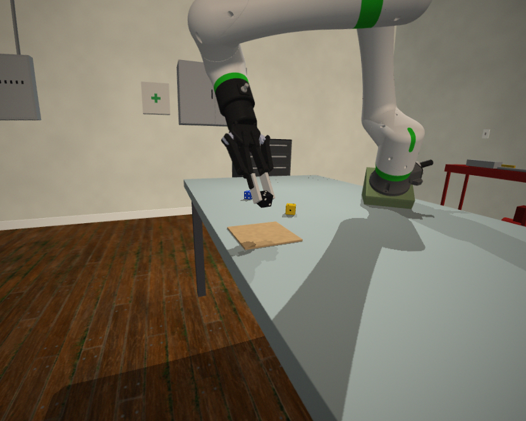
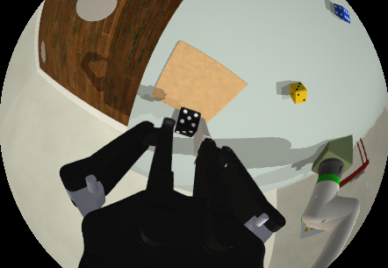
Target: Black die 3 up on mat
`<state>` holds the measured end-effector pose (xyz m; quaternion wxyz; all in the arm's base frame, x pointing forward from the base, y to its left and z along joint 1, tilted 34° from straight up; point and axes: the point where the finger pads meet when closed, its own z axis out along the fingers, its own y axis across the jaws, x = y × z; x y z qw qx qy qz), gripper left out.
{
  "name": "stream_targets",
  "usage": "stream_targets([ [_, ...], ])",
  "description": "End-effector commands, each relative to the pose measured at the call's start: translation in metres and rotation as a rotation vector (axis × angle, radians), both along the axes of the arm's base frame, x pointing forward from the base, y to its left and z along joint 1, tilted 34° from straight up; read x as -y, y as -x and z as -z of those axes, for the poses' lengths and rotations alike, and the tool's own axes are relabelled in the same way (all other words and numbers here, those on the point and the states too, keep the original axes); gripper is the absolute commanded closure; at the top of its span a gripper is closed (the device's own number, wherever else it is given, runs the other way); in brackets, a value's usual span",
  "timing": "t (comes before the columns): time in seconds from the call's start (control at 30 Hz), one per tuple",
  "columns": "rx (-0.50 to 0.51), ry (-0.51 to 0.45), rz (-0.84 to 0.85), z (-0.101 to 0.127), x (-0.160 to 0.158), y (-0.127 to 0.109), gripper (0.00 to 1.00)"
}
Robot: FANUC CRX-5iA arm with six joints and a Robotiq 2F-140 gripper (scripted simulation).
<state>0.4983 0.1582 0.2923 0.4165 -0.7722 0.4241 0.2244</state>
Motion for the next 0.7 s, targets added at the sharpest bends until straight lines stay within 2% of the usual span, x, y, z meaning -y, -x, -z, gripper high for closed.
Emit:
stream_targets([
  [0.0, -0.019, -0.040, -0.024, 0.0015, -0.0011, -0.0002, 0.76],
  [0.17, -0.065, -0.173, -0.096, 0.0028, -0.0001, -0.0014, 0.76],
  [0.3, -0.073, -0.210, -0.114, 0.0026, 0.0015, -0.0020, 0.76],
  [0.67, -0.074, -0.215, -0.116, 0.0053, 0.0030, -0.0040, 0.76],
])
